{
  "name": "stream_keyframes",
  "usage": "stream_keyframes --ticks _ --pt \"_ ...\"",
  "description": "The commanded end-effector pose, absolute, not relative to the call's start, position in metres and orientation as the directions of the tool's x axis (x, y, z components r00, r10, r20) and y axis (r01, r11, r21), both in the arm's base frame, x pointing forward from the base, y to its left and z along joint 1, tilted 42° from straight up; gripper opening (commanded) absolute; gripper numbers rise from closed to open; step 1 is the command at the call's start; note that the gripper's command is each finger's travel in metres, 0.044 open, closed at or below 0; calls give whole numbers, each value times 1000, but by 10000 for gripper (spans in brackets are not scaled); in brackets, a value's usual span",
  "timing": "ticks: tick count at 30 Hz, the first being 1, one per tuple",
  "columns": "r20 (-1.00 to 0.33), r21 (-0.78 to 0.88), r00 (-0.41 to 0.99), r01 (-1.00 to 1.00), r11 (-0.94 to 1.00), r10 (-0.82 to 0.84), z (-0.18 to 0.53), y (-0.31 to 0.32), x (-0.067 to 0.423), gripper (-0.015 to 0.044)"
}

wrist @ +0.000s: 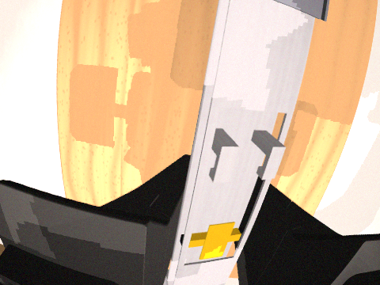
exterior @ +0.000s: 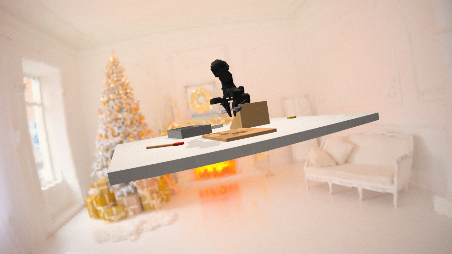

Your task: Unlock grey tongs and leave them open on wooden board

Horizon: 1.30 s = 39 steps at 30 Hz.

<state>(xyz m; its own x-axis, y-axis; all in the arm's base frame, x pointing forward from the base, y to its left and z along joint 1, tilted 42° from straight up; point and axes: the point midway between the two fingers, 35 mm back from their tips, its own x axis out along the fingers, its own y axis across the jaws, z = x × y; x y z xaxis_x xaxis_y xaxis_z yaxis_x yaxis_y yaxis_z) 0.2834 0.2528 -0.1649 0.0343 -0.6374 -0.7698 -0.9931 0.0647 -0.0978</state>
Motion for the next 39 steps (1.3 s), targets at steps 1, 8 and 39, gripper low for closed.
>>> stream_keyframes --ticks 1,8,39 --pt "-768 -100 43 -994 53 -639 -169 250 283 -150" --pt "-768 -100 43 -994 53 -639 -178 242 283 -150" --pt "-767 -98 33 -993 65 -640 -198 219 281 60"
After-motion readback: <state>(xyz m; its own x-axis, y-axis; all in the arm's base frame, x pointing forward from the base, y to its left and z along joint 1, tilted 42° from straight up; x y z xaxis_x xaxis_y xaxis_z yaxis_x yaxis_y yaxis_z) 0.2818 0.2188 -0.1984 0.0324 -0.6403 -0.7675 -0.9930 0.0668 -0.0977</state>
